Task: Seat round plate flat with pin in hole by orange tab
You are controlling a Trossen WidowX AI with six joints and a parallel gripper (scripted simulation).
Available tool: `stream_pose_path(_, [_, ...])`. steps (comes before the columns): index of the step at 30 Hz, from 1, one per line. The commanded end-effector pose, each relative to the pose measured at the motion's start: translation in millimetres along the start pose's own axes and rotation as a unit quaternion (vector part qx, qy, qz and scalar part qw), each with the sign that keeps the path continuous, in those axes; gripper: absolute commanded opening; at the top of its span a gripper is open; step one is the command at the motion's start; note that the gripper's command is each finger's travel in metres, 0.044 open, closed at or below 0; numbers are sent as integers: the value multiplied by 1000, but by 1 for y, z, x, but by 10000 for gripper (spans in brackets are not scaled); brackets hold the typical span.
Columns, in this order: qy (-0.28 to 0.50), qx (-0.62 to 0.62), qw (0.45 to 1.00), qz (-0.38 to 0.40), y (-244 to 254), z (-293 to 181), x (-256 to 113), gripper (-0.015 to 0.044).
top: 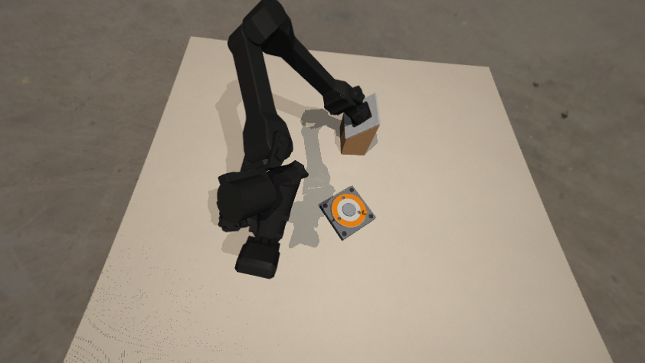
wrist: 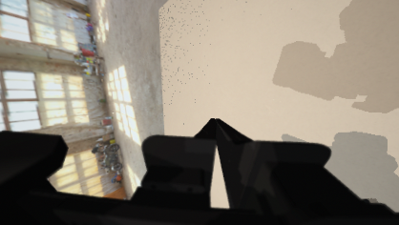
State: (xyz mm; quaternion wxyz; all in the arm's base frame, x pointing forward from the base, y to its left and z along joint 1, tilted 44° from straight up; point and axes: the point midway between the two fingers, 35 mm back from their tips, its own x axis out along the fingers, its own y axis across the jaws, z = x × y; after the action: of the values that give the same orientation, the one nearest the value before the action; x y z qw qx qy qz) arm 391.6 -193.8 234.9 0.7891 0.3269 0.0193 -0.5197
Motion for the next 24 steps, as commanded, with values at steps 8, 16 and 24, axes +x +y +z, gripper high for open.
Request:
stream_pose_path(8, [179,-360,912,-77,-73,-166,-24,0])
stream_pose_path(16, [280,-621,722,-126,-162,-235,-72,0])
stream_pose_path(24, [305,-706,622,-145,-194,-246,-91,0])
